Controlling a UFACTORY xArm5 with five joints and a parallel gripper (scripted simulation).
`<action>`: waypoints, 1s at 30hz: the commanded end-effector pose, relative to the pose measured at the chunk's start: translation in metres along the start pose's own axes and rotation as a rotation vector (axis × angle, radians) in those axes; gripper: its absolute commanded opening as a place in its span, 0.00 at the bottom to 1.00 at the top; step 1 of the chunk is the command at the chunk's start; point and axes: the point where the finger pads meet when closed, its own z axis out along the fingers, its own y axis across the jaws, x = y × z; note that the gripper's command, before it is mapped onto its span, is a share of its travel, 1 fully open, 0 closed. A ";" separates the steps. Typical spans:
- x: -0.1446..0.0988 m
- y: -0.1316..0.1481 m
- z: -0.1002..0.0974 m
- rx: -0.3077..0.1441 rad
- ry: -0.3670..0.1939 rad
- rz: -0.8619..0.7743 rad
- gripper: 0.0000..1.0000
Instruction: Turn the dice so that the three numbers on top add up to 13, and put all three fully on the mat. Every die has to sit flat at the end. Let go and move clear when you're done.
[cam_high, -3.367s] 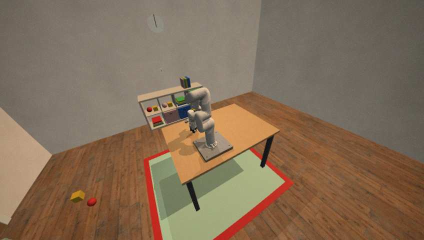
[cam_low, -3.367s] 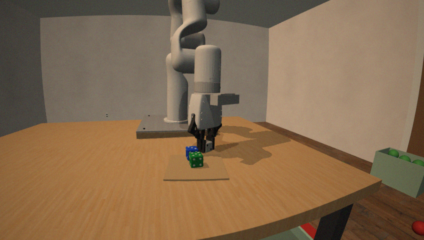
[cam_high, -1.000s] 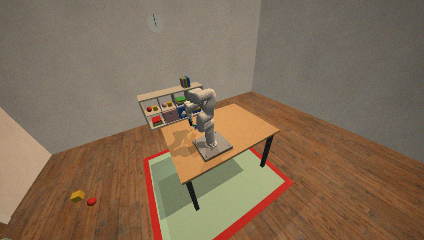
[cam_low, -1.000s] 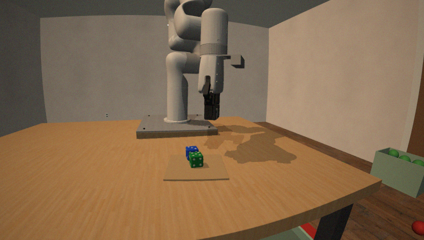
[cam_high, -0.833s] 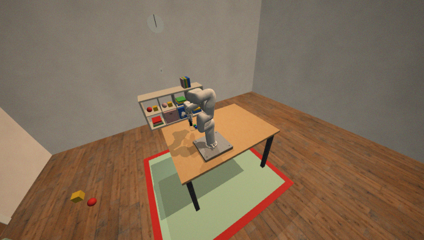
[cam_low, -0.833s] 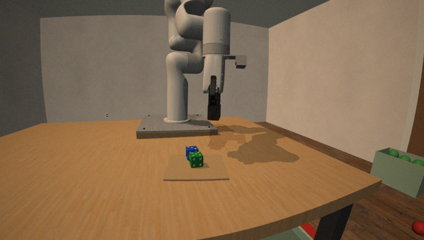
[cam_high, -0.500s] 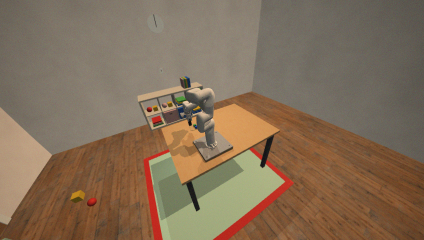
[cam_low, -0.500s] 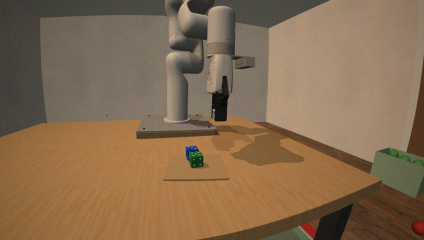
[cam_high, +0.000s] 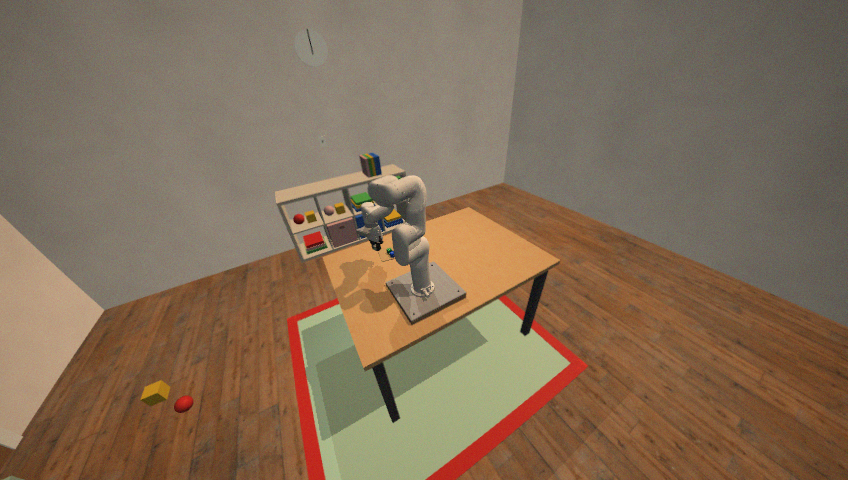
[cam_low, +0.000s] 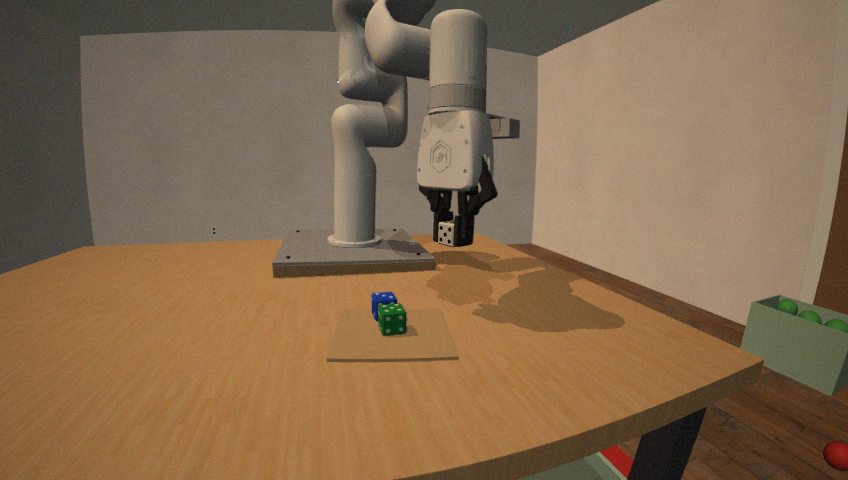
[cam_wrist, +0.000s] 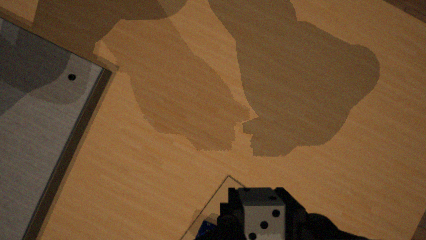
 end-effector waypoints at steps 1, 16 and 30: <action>0.002 0.008 0.000 -0.001 0.000 -0.162 0.27; 0.009 0.032 0.004 -0.002 0.000 -0.663 0.27; 0.017 0.052 0.009 -0.003 0.000 -1.122 0.27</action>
